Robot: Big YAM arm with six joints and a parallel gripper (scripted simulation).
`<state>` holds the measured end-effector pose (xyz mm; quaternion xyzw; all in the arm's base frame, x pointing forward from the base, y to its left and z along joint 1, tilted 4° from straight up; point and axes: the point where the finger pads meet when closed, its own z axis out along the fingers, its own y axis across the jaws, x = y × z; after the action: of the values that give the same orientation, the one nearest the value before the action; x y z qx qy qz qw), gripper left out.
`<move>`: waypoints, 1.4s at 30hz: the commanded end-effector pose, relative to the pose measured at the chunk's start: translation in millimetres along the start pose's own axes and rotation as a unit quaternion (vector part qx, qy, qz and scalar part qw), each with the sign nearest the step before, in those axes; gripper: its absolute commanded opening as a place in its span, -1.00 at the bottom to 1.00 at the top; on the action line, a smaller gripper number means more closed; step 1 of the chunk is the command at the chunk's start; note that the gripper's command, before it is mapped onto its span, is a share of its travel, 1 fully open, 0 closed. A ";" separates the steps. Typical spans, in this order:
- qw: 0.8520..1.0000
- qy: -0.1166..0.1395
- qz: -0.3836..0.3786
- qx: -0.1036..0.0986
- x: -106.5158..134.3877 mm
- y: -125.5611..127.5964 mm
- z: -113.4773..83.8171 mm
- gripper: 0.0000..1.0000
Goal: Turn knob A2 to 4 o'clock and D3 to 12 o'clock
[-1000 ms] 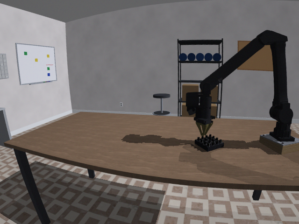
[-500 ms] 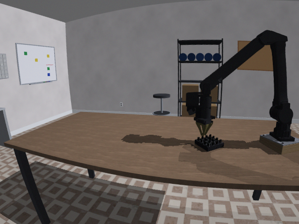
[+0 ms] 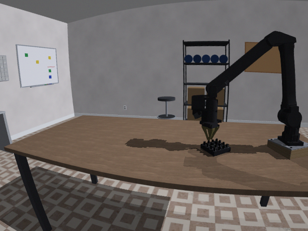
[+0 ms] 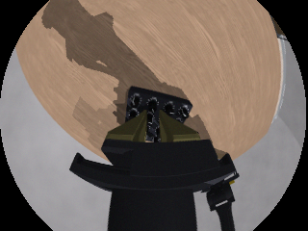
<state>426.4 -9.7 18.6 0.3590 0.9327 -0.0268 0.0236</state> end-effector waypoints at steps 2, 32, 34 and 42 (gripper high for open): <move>1.000 -0.010 -0.002 -0.011 0.0 8.1 -6.5 -0.64; 1.000 -0.006 -0.002 -0.007 -2.1 5.5 13.0 -0.64; 1.000 -0.006 -0.002 -0.006 -2.2 5.5 13.9 -0.64; 1.000 -0.006 -0.002 -0.006 -1.7 4.8 14.0 -0.64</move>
<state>426.8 -9.7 5.6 0.3590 0.9326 -0.0265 0.0244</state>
